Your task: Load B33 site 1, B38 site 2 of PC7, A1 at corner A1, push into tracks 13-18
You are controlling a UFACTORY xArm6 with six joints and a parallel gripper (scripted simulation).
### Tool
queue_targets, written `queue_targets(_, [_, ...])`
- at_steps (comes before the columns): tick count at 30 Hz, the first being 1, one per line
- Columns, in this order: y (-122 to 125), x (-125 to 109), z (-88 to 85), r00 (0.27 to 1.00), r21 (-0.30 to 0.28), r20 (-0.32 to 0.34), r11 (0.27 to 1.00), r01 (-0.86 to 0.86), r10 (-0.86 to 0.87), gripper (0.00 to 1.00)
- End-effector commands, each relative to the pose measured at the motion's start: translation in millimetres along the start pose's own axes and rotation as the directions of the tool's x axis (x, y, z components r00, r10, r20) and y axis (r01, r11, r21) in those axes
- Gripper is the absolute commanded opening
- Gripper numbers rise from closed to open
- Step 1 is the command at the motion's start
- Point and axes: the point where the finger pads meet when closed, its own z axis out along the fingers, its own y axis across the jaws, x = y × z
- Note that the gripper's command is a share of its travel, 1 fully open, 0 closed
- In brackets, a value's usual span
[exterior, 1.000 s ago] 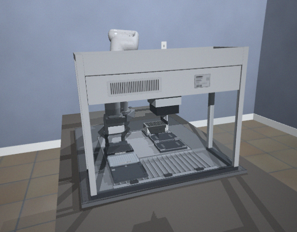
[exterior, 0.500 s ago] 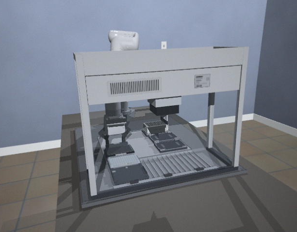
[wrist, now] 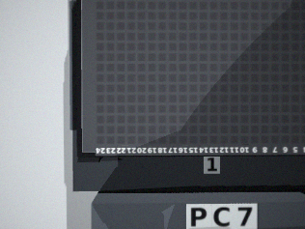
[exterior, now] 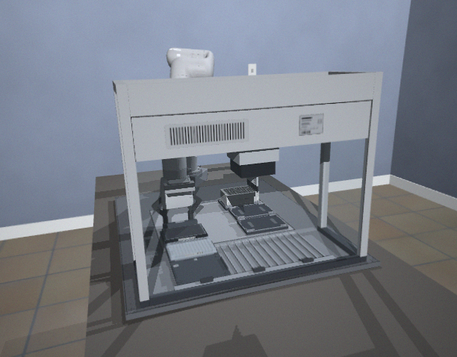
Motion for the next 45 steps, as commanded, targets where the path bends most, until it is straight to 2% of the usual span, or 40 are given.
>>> queue_targets(1, [0.5, 2.9, -2.0, 1.000, -0.001, -0.005, 1.000, 0.000, 0.000, 0.82])
queue_targets(45, [0.5, 14.3, -2.1, 1.000, -0.001, -0.005, 1.000, 0.000, 0.000, 0.82])
